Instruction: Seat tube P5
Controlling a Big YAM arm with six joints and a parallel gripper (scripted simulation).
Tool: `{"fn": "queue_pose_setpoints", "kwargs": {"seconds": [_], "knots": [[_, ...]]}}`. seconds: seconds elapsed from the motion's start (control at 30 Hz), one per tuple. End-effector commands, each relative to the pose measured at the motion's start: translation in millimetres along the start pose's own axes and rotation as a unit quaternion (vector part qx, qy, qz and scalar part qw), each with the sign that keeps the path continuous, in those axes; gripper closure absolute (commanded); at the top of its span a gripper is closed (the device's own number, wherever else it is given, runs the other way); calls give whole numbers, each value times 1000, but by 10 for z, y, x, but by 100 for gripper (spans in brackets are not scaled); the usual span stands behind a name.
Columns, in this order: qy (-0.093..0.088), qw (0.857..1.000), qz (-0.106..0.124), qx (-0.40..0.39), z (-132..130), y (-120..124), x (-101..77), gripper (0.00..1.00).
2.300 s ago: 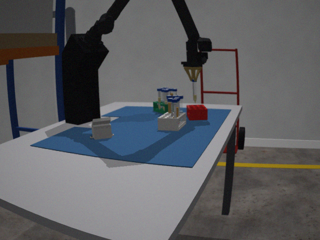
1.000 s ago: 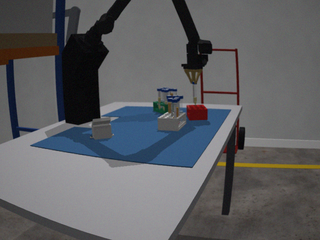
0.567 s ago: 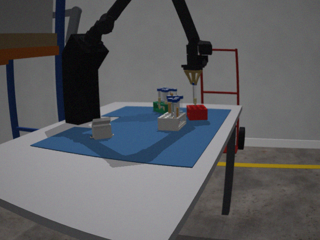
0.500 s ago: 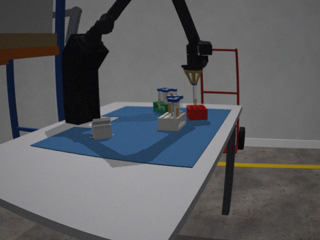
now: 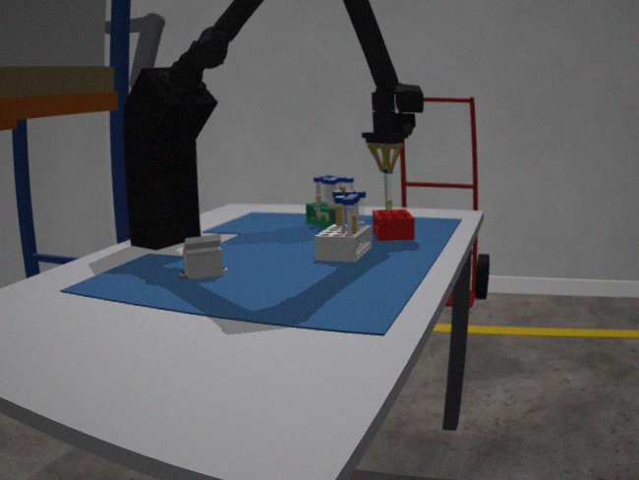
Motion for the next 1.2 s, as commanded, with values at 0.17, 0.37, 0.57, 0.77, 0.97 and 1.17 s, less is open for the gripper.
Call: {"fn": "queue_pose_setpoints", "kwargs": {"seconds": [0.17,0.37,0.57,0.77,0.97,1.17], "knots": [[7,1000,-15,0,-75,-126,13,100],[13,1000,-15,9,-180,-79,-9,100],[8,1000,-11,3,-104,-87,88,100],[8,1000,-11,2,-102,-95,112,100],[10,1000,-11,7,-148,-62,124,100],[10,1000,-10,7,-161,-62,150,100]]}}
Point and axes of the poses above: the point where the finger pads meet when closed, its own x axis out along the fingers, its own z axis across the jaws, y = z × x, the point moved 8 cm from there along -x, back along the fingers, and after that the axes turned 2 degrees about x, right-handed, at the moved point
